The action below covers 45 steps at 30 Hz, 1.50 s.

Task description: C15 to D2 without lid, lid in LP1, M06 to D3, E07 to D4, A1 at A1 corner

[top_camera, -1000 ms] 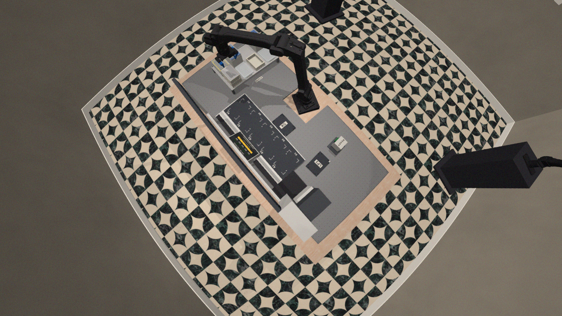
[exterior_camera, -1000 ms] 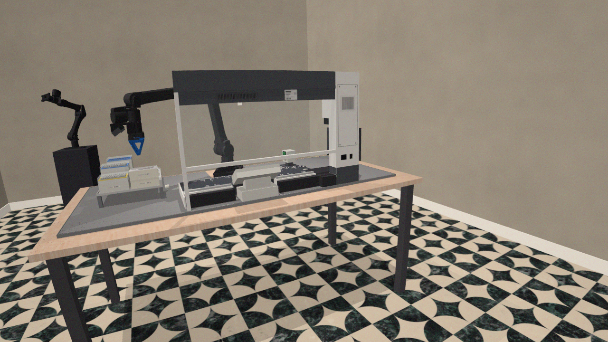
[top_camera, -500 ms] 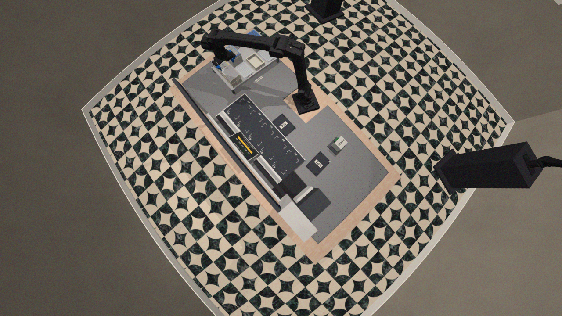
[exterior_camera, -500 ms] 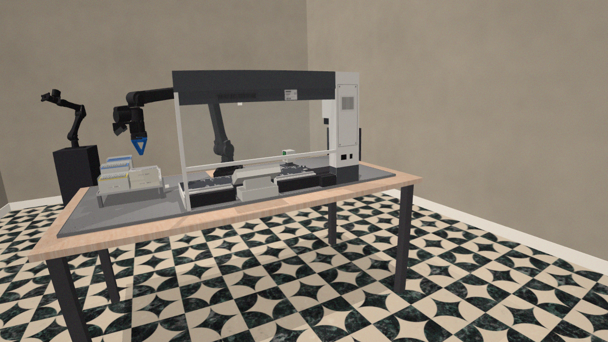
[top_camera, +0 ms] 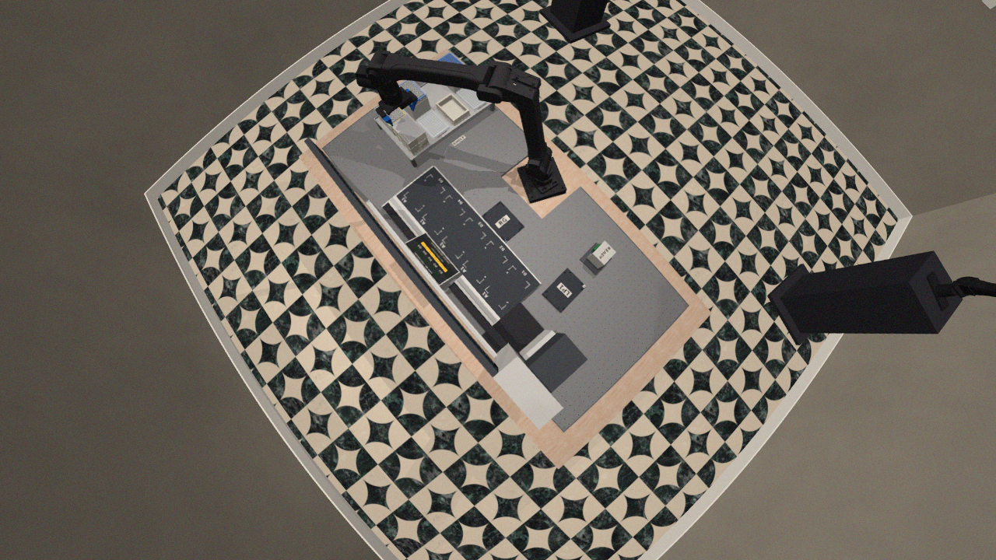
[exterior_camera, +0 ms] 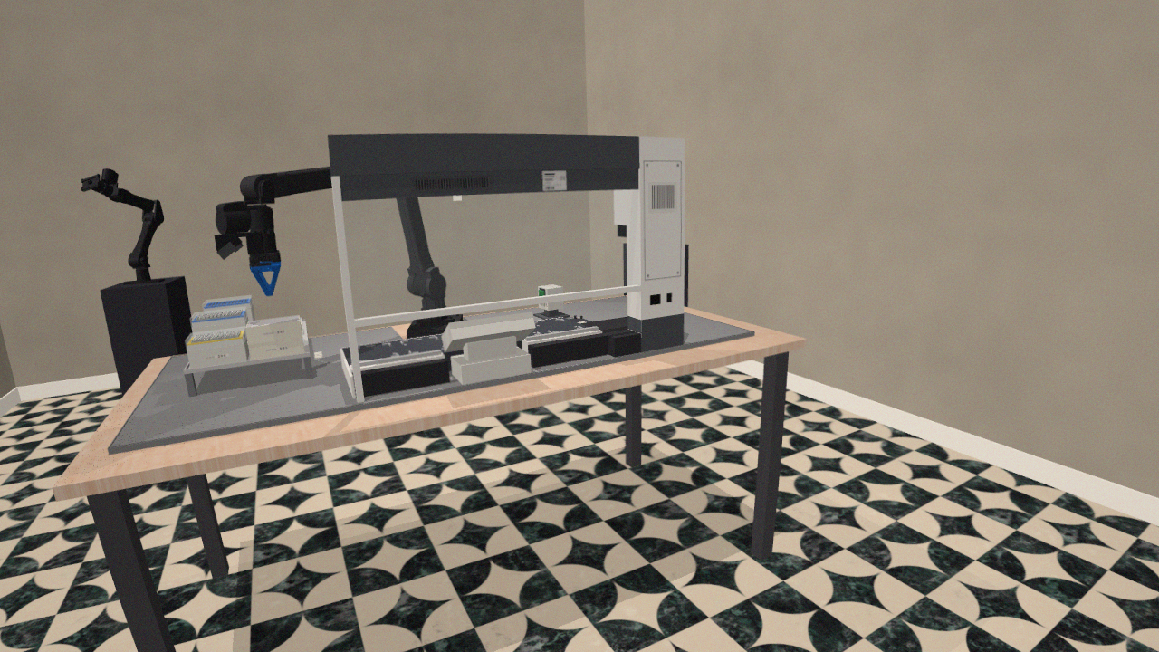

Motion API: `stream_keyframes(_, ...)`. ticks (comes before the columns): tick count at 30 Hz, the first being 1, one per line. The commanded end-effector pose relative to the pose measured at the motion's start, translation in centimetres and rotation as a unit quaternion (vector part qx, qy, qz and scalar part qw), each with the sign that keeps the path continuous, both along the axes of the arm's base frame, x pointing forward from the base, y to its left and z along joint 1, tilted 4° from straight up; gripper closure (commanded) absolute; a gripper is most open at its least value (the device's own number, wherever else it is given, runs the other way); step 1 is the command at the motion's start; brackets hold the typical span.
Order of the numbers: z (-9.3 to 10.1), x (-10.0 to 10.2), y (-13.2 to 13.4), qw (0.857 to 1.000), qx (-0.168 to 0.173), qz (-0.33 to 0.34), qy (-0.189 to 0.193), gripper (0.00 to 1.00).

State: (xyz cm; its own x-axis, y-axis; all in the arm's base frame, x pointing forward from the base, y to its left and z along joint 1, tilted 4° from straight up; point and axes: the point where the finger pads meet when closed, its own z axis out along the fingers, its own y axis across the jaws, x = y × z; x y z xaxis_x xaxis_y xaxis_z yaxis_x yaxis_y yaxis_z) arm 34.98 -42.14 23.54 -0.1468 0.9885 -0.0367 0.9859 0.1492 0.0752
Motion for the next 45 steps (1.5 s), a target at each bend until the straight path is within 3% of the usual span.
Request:
stream_keyframes(1,1.9,0.3,-0.8,1.000,-0.018,-0.007,-0.013,0.00)
stream_keyframes(10,1.9,0.3,-0.8,1.000,-0.018,-0.007,-0.013,0.00)
stream_keyframes(11,0.6,-1.1,-0.8,1.000,-0.009,-0.015,-0.005,0.00)
stream_keyframes(12,1.7,-1.7,-0.8,1.000,-0.020,-0.007,-0.014,0.00)
stream_keyframes(16,1.6,-2.6,-0.9,1.000,-0.020,-0.007,-0.013,0.00)
stream_keyframes(31,0.9,-10.0,-1.9,1.000,-0.021,-0.007,-0.011,0.00)
stream_keyframes(33,0.9,-10.0,-1.9,1.000,-0.021,-0.007,-0.011,0.00)
stream_keyframes(34,-0.1,-10.5,-2.0,1.000,-0.010,-0.007,-0.005,0.00)
stream_keyframes(36,0.8,-11.3,-2.0,1.000,-0.020,-0.007,-0.010,0.00)
stream_keyframes(37,1.0,-10.5,-2.4,1.000,-0.020,-0.007,-0.009,0.00)
stream_keyframes(45,1.0,-10.5,-2.4,1.000,-0.020,-0.007,-0.009,0.00)
